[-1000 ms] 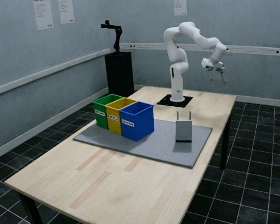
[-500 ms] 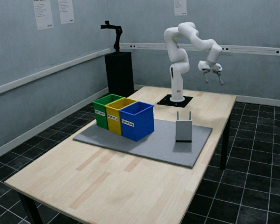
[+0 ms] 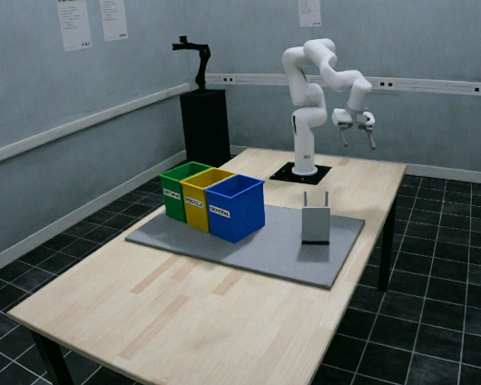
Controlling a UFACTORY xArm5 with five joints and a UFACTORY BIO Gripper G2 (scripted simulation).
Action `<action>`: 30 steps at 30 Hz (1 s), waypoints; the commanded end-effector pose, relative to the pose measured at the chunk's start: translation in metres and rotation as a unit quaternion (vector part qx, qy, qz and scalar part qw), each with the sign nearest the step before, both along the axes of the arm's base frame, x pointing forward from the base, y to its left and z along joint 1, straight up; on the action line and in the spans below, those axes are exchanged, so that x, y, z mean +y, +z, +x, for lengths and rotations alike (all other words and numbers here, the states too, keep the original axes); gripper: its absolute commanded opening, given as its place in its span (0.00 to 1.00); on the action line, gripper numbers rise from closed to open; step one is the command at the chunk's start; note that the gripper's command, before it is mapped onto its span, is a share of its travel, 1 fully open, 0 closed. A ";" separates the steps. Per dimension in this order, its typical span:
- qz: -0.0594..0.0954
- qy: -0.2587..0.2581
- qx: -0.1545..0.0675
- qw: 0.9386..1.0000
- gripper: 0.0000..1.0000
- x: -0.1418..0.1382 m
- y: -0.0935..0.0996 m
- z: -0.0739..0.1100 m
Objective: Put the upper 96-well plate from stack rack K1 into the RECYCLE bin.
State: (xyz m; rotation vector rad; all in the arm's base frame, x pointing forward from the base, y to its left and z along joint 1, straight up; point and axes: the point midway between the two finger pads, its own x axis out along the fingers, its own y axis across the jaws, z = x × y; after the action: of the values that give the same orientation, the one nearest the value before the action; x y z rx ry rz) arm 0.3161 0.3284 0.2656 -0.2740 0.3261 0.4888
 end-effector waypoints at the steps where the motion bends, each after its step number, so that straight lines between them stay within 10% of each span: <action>1: 0.023 -0.026 -0.004 0.999 0.37 -0.010 0.001 0.019; 30: 0.075 -0.099 -0.035 0.992 0.37 -0.073 0.003 0.097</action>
State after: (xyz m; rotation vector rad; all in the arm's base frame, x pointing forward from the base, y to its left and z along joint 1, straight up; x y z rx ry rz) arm 0.4008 0.2659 0.2669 -0.1503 0.2680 0.3499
